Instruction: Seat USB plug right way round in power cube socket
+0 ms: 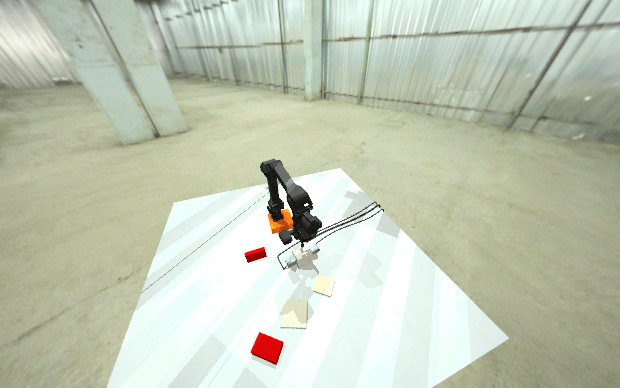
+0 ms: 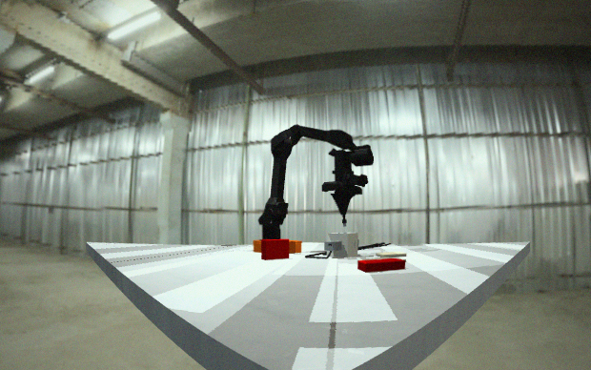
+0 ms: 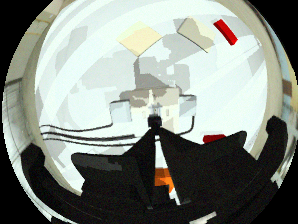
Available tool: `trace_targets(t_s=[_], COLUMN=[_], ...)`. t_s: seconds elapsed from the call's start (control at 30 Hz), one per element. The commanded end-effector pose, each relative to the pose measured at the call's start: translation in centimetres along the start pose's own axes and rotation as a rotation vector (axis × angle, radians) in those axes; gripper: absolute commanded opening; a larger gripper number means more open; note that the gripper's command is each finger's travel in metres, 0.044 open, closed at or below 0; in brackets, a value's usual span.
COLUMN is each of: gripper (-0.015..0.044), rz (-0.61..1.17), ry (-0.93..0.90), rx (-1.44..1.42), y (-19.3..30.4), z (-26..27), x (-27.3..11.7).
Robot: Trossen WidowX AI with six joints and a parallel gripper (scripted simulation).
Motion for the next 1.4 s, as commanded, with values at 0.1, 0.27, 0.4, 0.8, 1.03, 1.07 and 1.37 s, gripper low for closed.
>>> trace_targets(t_s=[0.1, 0.27, 0.4, 0.8, 1.03, 1.07, 1.37], gripper=[0.0, 0.0, 0.0, 0.0, 0.0, 0.0, 0.0], rz=[0.0, 0.0, 0.0, 0.0, 0.0, 0.0, 0.0], ry=[0.0, 0.0, 0.0, 0.0, 0.0, 0.0, 0.0], rx=[-0.203, -0.334, -0.439, -0.753, -0.936, -0.962, -1.198], y=[0.0, 0.0, 0.0, 0.0, 0.0, 0.0, 0.0], z=[0.0, 0.0, 0.0, 0.0, 0.0, 0.0, 0.0], x=[0.0, 0.0, 0.0, 0.01, 0.01, 0.01, 0.01])
Point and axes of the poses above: the point midway between the two fingers, 35 mm back from their tips, its own x axis out along the fingers, its own z axis across the jaws, y = z × x, the point moved 10 cm from there along -x, back along the fingers, and after that the axes turned 6 degrees about x, right-handed, at the moved point
